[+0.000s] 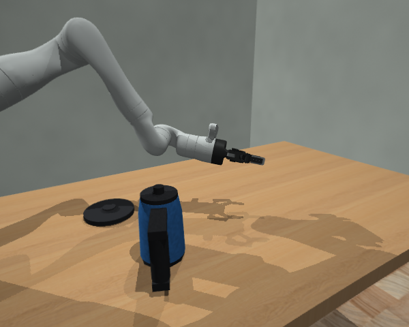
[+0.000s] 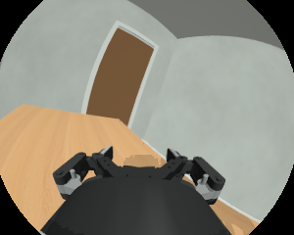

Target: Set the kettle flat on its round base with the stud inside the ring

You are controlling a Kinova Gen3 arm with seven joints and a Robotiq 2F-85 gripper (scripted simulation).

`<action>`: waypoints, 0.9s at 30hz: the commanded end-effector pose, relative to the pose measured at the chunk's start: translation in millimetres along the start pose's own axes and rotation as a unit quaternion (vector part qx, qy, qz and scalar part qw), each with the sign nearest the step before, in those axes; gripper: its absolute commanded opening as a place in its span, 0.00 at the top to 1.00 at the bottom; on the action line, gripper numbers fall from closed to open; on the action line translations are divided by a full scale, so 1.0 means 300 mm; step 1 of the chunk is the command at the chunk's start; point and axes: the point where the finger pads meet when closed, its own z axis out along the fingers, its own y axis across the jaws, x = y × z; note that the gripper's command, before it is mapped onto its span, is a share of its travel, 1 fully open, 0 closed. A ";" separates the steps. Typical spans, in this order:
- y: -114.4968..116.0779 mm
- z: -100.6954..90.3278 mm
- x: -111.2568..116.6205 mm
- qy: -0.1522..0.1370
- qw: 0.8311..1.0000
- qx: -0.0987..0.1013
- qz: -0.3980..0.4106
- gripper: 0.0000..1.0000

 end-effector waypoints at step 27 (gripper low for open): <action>0.001 0.000 0.006 0.001 1.000 0.000 0.001 0.20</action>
